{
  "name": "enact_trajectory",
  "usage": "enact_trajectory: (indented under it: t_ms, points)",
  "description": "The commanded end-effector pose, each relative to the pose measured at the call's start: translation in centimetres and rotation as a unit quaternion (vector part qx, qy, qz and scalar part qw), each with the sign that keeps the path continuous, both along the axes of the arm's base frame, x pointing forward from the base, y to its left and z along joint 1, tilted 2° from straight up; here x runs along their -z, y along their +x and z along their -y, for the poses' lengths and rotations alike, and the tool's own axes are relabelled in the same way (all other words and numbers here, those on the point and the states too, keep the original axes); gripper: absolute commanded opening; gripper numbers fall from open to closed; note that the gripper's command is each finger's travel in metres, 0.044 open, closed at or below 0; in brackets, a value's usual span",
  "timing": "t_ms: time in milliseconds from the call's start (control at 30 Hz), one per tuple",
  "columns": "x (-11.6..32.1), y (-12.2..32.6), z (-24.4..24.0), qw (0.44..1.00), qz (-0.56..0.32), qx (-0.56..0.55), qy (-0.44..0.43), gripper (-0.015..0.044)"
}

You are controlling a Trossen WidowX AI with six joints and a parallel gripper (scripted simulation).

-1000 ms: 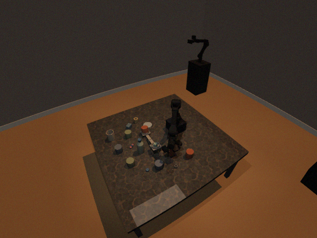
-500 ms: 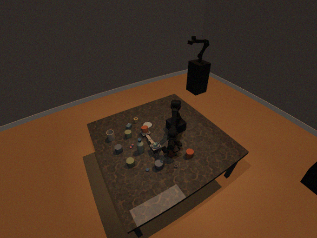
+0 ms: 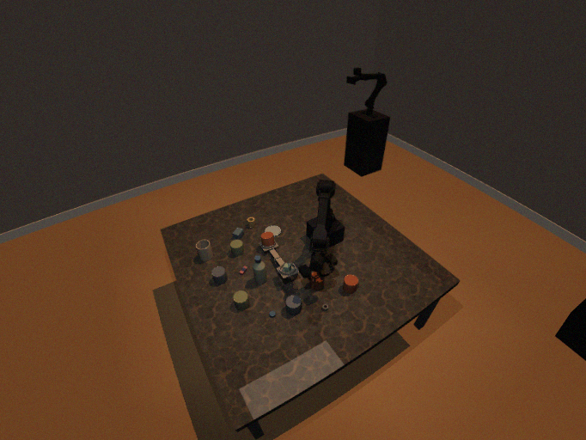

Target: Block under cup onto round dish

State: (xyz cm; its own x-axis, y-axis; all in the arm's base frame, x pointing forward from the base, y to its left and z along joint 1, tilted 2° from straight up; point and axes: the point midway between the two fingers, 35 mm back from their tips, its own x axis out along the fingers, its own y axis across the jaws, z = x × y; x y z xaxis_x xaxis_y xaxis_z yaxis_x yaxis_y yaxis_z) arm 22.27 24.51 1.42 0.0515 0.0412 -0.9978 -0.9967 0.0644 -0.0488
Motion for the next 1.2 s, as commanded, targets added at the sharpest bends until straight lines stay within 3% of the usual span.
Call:
enact_trajectory:
  t_ms: [0, 33, 267, 767, 1167]
  points:
    - [-1.2, 0.0, 0.1, 1.000, 0.002, 0.004, 0.000, 0.0440]
    - [-1.2, 0.0, 0.1, 1.000, 0.002, 0.004, 0.000, 0.0440]
    - [-2.6, 2.6, 1.9, 0.997, 0.007, 0.076, 0.005, 0.0260]
    - [-5.6, 8.4, 7.0, 0.972, 0.030, 0.231, 0.030, 0.0260]
    - [-6.6, 10.0, 10.8, 0.934, 0.002, 0.356, 0.020, 0.0260]
